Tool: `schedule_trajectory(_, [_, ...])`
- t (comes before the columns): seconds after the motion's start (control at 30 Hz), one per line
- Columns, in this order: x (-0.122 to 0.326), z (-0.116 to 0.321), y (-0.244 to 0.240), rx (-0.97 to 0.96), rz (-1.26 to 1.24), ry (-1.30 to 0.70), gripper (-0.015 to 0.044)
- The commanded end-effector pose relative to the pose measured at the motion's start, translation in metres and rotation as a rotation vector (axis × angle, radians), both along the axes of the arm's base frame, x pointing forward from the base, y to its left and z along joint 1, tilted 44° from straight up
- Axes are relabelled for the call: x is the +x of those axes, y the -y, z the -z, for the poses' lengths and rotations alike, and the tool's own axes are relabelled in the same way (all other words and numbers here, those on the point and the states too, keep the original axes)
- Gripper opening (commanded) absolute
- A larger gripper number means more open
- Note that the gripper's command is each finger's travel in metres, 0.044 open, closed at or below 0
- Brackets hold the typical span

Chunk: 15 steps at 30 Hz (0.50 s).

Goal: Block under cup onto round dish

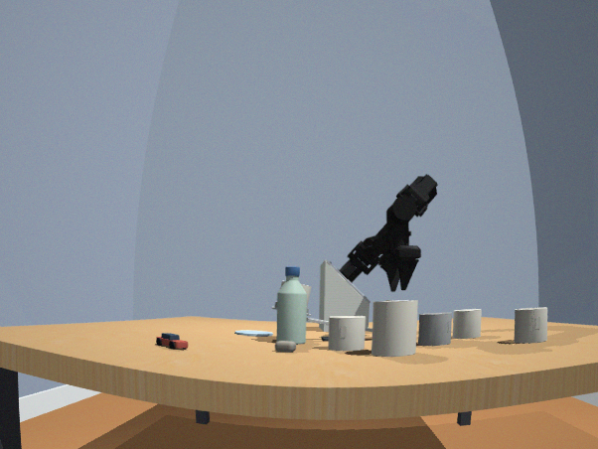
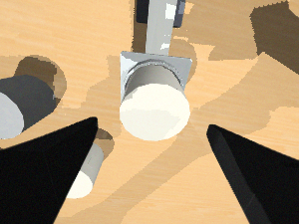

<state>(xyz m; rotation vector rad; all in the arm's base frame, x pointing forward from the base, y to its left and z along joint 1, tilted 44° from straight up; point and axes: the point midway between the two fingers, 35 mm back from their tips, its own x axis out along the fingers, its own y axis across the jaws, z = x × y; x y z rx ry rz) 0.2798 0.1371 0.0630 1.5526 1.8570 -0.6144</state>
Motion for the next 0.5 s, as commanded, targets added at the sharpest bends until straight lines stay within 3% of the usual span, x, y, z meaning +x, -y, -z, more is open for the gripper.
schedule_trajectory(0.0, [-0.004, 0.008, -0.008, -0.005, -0.002, -0.012, 0.044])
schedule_trajectory(0.47, [-0.004, 0.022, -0.02, -0.007, -0.003, -0.012, 0.044])
